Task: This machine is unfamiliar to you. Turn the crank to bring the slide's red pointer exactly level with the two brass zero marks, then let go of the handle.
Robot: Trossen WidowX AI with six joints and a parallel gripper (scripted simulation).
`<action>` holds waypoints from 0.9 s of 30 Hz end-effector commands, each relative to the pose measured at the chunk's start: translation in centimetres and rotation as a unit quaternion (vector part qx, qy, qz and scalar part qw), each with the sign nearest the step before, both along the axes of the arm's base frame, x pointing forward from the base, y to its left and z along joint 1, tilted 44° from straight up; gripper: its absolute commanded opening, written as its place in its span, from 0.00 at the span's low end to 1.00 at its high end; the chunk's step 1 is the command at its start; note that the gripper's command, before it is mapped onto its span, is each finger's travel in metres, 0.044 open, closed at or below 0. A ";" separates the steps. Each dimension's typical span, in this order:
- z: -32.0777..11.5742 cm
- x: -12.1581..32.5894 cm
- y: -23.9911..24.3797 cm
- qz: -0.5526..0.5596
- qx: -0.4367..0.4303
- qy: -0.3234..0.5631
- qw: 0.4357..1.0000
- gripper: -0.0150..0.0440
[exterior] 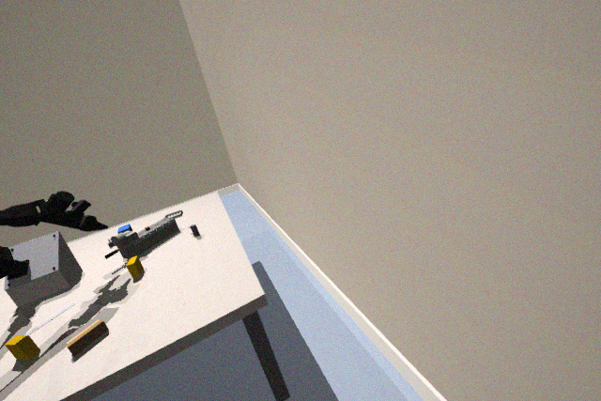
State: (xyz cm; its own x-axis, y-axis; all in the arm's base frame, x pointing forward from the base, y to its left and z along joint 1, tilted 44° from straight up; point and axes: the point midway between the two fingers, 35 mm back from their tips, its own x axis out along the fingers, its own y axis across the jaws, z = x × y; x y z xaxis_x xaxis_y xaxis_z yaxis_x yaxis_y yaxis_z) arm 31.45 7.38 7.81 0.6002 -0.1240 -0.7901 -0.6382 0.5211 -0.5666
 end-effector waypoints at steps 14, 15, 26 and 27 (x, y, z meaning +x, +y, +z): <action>-5.9 0.4 -5.6 0.002 -0.003 0.005 1.000 1.00; -6.2 0.4 -6.0 0.003 -0.003 0.004 1.000 1.00; -7.3 0.4 -7.1 0.003 -0.004 0.004 1.000 1.00; -7.4 0.5 -7.2 0.003 -0.004 0.004 1.000 1.00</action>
